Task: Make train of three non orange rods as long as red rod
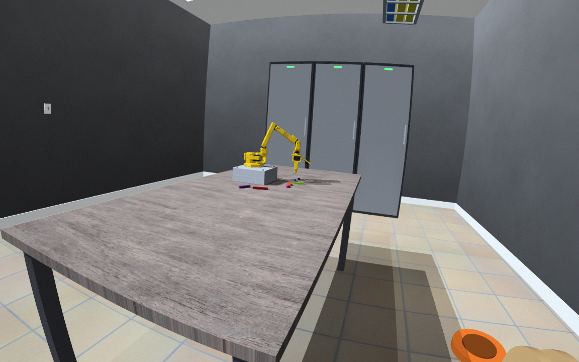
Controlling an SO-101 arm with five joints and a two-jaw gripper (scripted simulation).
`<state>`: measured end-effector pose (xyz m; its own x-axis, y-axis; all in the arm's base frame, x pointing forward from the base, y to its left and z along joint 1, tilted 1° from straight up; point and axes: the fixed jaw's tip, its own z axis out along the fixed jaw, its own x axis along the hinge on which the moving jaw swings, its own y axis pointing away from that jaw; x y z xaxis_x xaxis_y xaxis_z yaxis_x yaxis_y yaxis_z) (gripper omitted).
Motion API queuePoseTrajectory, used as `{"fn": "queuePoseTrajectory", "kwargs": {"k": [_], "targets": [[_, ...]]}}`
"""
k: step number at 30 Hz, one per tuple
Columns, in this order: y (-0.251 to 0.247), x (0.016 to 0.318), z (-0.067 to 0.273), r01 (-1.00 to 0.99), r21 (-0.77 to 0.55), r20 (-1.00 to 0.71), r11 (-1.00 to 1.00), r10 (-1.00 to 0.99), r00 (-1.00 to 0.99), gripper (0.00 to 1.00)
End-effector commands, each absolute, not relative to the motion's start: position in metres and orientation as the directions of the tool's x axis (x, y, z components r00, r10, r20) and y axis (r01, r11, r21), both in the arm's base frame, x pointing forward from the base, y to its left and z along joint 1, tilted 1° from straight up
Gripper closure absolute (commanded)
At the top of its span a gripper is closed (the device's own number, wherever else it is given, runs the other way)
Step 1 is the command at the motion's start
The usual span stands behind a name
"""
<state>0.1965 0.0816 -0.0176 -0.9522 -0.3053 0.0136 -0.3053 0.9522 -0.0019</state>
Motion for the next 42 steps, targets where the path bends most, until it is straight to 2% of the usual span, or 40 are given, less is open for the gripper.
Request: {"fn": "queuePoseTrajectory", "kwargs": {"k": [1,23,42], "targets": [[0.089,0.199,-0.018,-0.318,0.0,-0.001,0.948,-0.318,-0.948,0.81],[0.089,0.199,-0.021,-0.318,0.0,-0.001,0.948,-0.318,-0.948,0.81],[0.089,0.2,-0.049,-0.318,0.0,-0.001,0.948,-0.318,-0.948,0.81]]}}
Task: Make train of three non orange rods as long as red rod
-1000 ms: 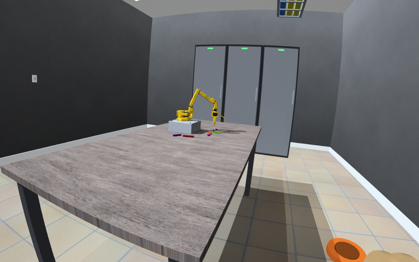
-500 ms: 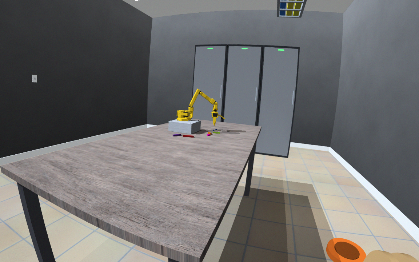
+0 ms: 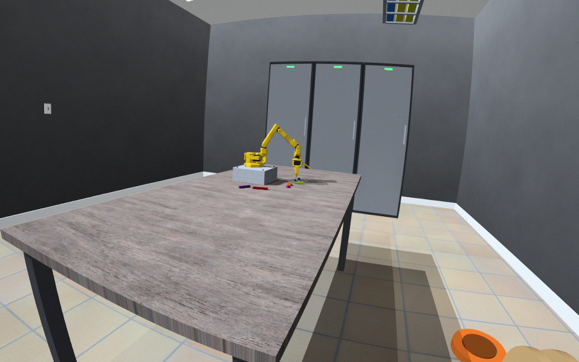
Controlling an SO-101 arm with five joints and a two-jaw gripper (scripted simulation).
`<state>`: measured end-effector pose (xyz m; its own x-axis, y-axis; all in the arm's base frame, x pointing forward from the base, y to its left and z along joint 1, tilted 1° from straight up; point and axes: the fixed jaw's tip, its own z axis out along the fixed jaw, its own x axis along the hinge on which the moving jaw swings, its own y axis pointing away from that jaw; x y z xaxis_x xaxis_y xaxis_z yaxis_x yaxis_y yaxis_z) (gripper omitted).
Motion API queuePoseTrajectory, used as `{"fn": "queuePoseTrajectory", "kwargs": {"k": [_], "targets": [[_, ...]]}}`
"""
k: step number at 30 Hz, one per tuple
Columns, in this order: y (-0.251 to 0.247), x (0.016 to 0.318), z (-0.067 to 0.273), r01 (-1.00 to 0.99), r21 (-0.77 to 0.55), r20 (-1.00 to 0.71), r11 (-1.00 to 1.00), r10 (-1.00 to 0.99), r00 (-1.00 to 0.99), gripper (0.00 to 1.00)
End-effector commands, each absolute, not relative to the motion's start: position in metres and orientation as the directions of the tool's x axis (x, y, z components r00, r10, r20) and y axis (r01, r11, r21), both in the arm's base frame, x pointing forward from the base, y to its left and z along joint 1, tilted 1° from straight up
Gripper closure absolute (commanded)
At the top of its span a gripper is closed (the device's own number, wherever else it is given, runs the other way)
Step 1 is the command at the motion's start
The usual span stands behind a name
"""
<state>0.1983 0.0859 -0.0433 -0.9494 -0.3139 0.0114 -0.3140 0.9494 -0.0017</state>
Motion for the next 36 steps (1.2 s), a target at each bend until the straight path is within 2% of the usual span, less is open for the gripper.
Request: {"fn": "queuePoseTrajectory", "kwargs": {"k": [1,15,36], "targets": [[0.089,0.2,-0.051,-0.318,0.0,-0.001,0.948,-0.318,-0.948,0.81],[0.088,0.198,-0.067,-0.318,0.0,-0.001,0.948,-0.318,-0.948,0.81],[0.087,0.198,-0.069,-0.319,0.0,0.001,0.948,-0.319,-0.948,0.81]]}}
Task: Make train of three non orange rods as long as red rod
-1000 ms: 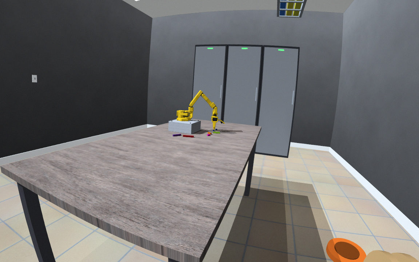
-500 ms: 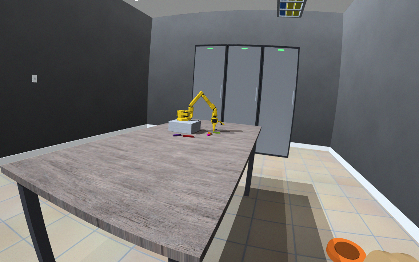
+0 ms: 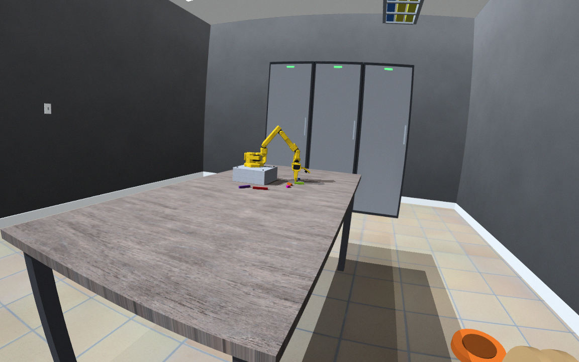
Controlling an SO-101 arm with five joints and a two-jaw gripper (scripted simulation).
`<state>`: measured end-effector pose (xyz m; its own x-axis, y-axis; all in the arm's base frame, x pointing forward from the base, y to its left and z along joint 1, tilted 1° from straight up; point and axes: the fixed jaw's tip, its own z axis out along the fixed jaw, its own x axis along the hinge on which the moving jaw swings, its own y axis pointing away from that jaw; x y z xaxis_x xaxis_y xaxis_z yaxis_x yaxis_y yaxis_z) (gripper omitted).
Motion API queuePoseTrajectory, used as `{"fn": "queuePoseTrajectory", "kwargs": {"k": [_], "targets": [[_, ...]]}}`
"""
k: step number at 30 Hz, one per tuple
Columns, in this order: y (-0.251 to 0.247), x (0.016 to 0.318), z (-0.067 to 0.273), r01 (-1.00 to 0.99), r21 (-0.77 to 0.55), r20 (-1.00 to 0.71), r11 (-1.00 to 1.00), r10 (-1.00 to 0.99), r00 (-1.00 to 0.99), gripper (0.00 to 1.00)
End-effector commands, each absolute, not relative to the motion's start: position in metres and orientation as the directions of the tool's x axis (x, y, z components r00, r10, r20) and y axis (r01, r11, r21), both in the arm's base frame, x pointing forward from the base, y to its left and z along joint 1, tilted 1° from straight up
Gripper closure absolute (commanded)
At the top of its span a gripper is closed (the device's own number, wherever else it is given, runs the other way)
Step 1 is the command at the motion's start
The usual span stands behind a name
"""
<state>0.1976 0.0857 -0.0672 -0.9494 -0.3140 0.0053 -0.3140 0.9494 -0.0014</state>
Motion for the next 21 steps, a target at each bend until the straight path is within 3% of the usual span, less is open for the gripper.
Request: {"fn": "queuePoseTrajectory", "kwargs": {"k": [1,21], "targets": [[0.0871,0.1977,-0.0689,-0.319,0.0,0.001,0.948,-0.319,-0.948,0.81],[0.0871,0.1977,-0.0689,-0.319,0.0,0.001,0.948,-0.319,-0.948,0.85]]}}
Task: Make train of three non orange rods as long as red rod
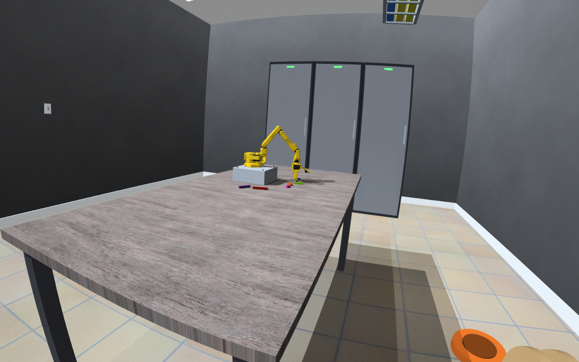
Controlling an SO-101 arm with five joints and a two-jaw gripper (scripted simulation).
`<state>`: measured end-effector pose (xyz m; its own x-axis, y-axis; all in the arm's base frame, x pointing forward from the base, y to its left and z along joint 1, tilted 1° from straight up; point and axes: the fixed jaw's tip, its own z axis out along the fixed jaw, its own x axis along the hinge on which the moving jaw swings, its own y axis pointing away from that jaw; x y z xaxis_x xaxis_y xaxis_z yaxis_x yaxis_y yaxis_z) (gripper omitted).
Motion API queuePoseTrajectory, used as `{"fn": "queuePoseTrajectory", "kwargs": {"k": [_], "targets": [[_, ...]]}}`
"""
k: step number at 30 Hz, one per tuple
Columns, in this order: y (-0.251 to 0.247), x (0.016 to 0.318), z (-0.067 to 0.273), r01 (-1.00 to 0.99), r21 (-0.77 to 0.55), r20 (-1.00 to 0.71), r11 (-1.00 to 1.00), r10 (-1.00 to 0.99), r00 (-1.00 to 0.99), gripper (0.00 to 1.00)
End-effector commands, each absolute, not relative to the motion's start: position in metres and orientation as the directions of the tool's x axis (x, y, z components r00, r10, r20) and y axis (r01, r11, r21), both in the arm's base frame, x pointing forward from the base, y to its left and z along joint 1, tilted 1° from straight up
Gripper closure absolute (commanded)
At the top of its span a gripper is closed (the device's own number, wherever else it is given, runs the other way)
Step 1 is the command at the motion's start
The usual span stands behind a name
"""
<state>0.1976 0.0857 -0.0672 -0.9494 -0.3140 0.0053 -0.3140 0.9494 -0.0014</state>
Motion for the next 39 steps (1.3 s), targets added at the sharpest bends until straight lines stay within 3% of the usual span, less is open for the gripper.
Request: {"fn": "queuePoseTrajectory", "kwargs": {"k": [1,16,39], "targets": [[0.0871,0.1977,-0.0689,-0.319,0.0,0.001,0.948,-0.319,-0.948,0.85],[0.0871,0.1977,-0.0689,-0.319,0.0,0.001,0.948,-0.319,-0.948,0.96],[0.0871,0.1977,-0.0689,-0.319,0.0,0.001,0.948,-0.319,-0.948,1.0]]}}
